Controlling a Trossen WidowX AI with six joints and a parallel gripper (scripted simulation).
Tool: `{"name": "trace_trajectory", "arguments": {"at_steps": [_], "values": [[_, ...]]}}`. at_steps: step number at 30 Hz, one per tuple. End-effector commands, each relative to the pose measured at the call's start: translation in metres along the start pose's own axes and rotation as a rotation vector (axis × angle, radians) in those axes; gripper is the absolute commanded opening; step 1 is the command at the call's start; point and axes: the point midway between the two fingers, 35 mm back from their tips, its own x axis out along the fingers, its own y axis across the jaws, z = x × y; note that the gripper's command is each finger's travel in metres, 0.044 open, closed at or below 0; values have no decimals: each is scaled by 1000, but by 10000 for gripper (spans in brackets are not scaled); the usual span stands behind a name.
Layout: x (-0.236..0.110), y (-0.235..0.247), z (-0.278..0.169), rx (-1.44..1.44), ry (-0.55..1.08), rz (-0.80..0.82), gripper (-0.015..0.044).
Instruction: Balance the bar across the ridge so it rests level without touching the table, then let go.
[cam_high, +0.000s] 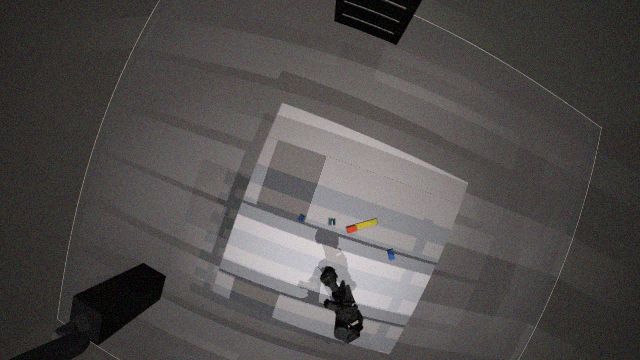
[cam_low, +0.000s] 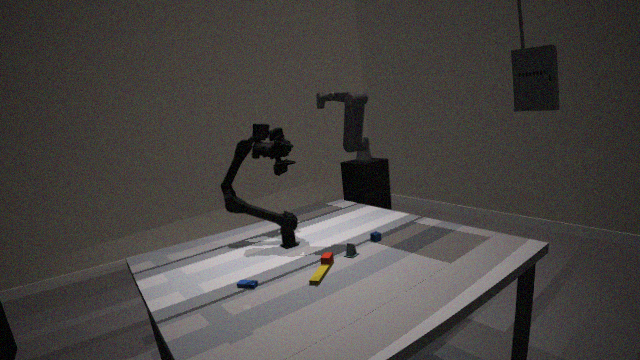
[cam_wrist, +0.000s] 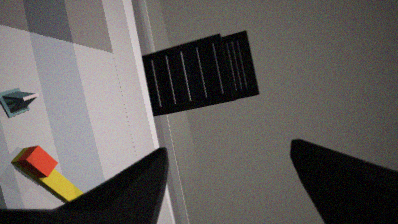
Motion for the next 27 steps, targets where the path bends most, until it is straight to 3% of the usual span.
{"name": "trace_trajectory", "arguments": {"at_steps": [1, 27], "values": [[9, 0, 9, 54, 29, 37, 315], [99, 23, 30, 491, 357, 254, 315]]}}
